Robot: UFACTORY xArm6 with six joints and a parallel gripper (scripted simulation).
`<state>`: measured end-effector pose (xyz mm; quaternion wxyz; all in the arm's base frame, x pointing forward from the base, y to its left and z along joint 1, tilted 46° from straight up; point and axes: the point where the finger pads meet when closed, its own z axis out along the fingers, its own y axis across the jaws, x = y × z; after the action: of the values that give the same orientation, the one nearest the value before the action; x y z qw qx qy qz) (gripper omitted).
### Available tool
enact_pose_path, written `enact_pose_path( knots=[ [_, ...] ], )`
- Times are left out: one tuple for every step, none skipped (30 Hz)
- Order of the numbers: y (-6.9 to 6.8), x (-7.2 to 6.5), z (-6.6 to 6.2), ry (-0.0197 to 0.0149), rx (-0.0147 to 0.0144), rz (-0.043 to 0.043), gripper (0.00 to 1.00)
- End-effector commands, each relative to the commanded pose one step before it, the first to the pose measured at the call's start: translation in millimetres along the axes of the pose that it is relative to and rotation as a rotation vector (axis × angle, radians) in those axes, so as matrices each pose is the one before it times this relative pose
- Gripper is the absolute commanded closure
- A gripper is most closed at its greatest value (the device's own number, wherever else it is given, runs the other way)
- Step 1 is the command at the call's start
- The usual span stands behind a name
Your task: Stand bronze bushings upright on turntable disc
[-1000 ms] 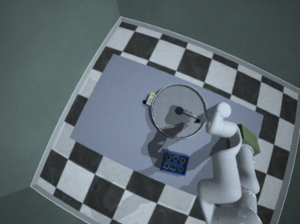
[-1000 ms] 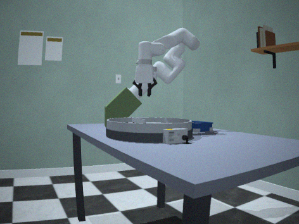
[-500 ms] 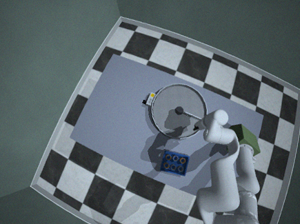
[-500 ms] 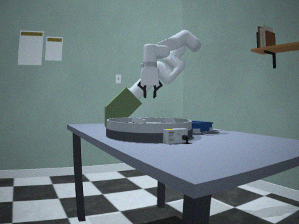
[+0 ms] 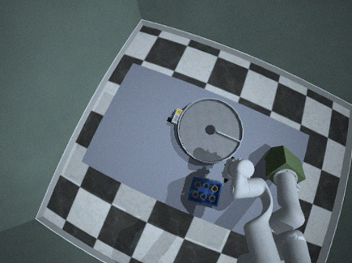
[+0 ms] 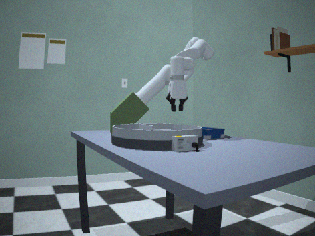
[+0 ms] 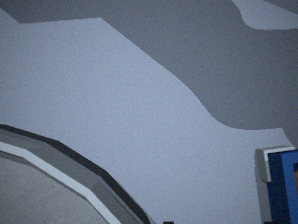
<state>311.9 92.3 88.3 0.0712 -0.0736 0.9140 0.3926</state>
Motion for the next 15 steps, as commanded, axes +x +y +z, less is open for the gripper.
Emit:
enact_pose_path(
  knots=[
    [53.3,-2.13,13.18,-0.03461,0.03409,-0.27595,0.52],
    [9.3,-2.34,2.9,0.00179,-0.0014,-0.03694,0.52],
    [8.95,-2.3,2.69,0.00134,-0.00205,-0.0314,0.52],
    [8.31,-2.33,2.5,0.00026,-0.0008,-0.03809,0.52],
    [7.14,-2.65,2.36,-0.00017,0.0011,-0.04667,0.52],
    [6.66,-2.64,2.12,-0.00102,0.00121,-0.04951,0.52],
    [6.12,-2.62,1.88,-0.00156,0.00134,-0.04926,0.52],
    [5.3,-2.63,1.7,-0.00163,0.00215,-0.04875,0.52],
    [4.28,-2.63,1.57,-0.00133,0.00359,-0.04858,0.52],
    [3.73,-2.46,1.34,-0.00151,0.00384,-0.04459,0.52],
    [3.18,-2.24,1.13,-0.00002,0.0,-0.02026,0.52],
    [2.68,-1.92,0.93,-0.00013,-0.00007,-0.017,0.52],
    [2.2,-1.6,0.75,-0.00018,-0.00011,-0.01386,0.52],
    [1.73,-1.28,0.58,-0.00019,-0.00012,-0.0109,0.52],
    [1.3,-0.97,0.43,-0.00017,-0.0001,-0.00816,0.52]
  ],
)
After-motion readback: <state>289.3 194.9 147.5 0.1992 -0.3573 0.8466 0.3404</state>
